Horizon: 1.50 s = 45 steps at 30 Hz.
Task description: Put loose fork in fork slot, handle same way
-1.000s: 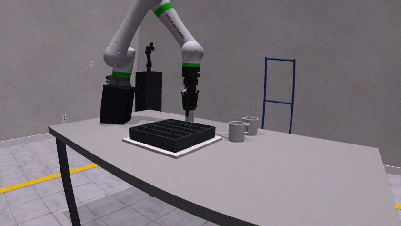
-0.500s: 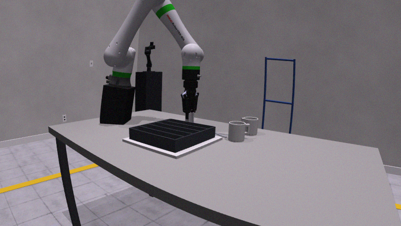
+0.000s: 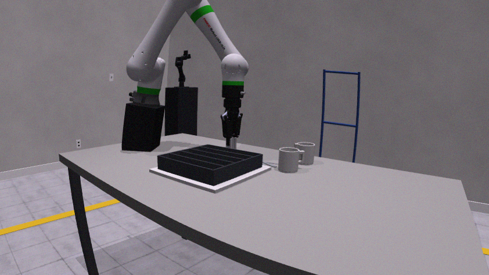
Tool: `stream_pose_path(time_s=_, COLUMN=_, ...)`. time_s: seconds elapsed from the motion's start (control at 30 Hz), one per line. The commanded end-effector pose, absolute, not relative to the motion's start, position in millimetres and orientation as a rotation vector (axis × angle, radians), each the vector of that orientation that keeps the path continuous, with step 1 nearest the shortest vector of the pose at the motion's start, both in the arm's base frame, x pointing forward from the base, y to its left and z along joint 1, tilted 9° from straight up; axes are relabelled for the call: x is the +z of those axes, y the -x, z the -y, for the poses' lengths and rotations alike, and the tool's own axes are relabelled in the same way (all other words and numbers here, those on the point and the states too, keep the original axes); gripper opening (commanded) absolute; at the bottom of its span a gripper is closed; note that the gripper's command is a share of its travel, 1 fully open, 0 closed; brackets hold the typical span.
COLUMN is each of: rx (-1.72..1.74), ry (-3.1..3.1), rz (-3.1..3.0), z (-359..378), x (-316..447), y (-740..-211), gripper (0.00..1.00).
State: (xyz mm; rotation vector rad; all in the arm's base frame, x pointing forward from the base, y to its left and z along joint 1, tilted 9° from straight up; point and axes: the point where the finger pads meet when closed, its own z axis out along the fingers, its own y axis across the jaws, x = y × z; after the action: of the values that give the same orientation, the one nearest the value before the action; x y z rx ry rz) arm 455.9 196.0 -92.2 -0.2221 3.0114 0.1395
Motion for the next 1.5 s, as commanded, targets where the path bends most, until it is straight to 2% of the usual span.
stream_pose_path(time_s=0.0, rx=0.140, ry=0.222, rz=-3.011, z=-196.0, x=-92.0, y=-456.1, gripper=0.18)
stream_pose_path(time_s=1.47, rx=0.140, ry=0.222, rz=-3.011, z=-196.5, x=-96.5, y=-456.6, gripper=0.18)
